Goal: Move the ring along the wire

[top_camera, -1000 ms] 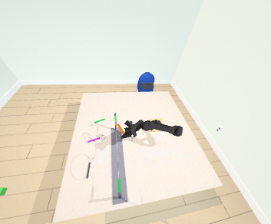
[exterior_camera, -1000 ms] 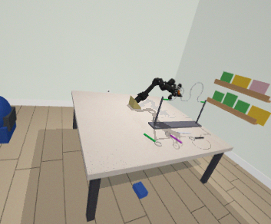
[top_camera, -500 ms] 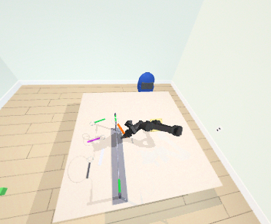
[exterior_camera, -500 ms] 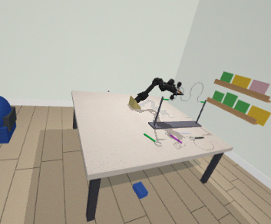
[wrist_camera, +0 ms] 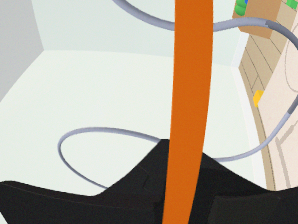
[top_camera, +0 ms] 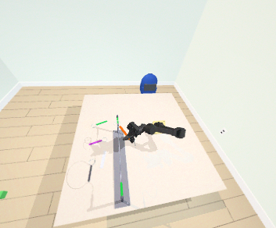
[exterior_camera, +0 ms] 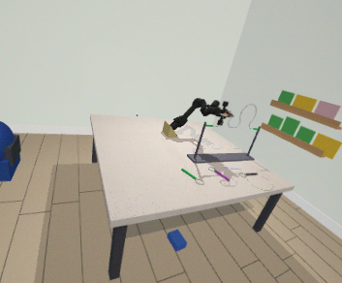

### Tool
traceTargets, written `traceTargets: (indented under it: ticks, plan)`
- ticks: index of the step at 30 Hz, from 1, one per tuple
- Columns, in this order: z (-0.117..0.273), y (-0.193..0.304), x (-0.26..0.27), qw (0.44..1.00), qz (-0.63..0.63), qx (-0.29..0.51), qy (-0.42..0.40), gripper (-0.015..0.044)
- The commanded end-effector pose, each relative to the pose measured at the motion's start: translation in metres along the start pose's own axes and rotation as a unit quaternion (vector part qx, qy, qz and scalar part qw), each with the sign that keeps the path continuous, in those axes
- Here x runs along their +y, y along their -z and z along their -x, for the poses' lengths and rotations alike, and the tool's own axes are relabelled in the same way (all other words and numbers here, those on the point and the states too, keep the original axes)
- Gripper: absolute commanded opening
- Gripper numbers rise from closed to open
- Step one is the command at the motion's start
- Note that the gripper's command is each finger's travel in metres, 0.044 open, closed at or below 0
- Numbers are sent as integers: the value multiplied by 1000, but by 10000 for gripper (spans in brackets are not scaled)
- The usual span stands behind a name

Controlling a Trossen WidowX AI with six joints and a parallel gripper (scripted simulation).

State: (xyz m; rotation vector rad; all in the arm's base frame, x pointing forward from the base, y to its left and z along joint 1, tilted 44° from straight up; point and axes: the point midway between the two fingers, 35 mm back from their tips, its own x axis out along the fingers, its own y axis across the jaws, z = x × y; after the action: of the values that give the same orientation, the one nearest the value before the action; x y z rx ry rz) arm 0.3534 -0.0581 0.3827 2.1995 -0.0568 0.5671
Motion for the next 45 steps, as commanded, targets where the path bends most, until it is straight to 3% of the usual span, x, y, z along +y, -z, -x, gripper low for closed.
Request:
traceTargets:
  ticks: [1, 23, 45]
  plan:
    - [0, -1, 6, 999, -44, -6, -24, -150]
    - [-2, 1, 15, 983, -161, -19, -90, -150]
    - [-1, 13, -43, 1000, -12, 1, -7, -150]
